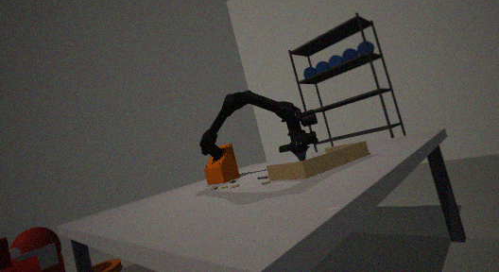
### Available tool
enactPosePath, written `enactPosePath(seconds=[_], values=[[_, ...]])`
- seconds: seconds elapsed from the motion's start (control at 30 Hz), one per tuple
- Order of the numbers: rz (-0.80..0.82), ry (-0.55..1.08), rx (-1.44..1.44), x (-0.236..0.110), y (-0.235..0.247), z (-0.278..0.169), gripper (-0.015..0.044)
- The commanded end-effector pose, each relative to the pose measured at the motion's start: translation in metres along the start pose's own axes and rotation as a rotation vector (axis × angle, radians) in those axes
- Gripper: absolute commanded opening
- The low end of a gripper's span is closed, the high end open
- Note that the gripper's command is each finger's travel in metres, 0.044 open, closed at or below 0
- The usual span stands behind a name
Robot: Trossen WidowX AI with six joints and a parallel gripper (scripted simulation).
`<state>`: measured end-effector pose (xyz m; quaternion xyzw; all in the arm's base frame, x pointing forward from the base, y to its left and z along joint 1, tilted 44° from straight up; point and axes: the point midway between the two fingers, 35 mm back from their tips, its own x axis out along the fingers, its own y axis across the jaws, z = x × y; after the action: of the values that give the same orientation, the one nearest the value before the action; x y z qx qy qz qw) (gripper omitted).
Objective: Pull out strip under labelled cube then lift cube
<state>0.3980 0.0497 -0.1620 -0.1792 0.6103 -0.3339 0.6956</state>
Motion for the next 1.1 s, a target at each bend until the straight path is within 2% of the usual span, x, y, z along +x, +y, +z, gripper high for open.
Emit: enactPosePath(seconds=[0.0, 0.73, 1.07], values=[[-0.002, -0.002, -0.001, 0.001, 0.000, 0.001, 0.0000], [-0.002, -0.002, -0.001, 0.004, 0.000, 0.001, 0.0000], [-0.002, -0.002, -0.002, 0.004, 0.000, -0.014, 0.0000]])
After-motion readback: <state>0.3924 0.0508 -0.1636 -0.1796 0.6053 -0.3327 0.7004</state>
